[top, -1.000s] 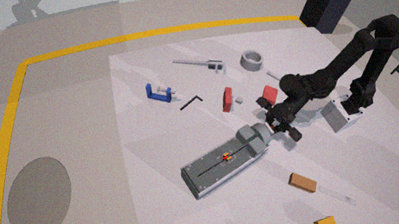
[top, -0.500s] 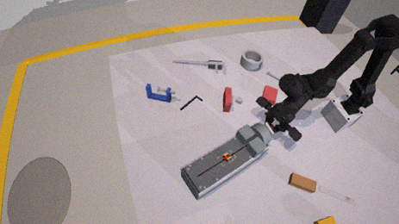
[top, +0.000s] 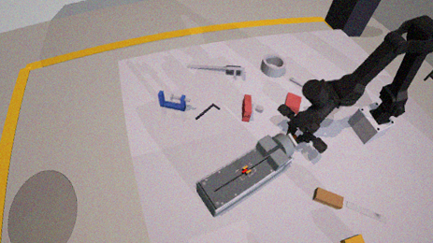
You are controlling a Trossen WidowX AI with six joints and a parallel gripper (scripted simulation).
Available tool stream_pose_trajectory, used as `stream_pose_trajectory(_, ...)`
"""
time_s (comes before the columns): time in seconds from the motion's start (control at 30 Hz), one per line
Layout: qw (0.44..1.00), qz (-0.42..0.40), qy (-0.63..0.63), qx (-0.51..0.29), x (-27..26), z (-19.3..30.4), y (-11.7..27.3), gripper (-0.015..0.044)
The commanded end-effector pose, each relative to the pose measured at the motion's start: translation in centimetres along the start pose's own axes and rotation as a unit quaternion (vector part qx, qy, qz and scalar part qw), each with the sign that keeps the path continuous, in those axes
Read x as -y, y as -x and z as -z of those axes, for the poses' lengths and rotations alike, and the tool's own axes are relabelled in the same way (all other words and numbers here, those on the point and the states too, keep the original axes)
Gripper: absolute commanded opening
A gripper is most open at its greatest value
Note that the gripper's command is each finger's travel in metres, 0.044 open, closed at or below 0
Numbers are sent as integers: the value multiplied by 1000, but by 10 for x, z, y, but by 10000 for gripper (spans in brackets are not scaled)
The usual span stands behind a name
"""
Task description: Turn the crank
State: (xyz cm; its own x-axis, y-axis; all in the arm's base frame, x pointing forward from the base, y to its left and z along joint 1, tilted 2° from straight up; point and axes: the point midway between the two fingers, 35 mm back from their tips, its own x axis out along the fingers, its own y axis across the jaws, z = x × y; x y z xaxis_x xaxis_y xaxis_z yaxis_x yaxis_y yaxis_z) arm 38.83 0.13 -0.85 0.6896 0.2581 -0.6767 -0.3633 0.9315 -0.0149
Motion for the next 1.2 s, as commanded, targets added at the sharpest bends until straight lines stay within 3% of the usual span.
stream_pose_trajectory(0.0, 1000, 11, -1, 3, 9, -2, 2, 0)
stream_pose_trajectory(1.17, 1000, 11, -1, 3, 15, -5, 6, 0)
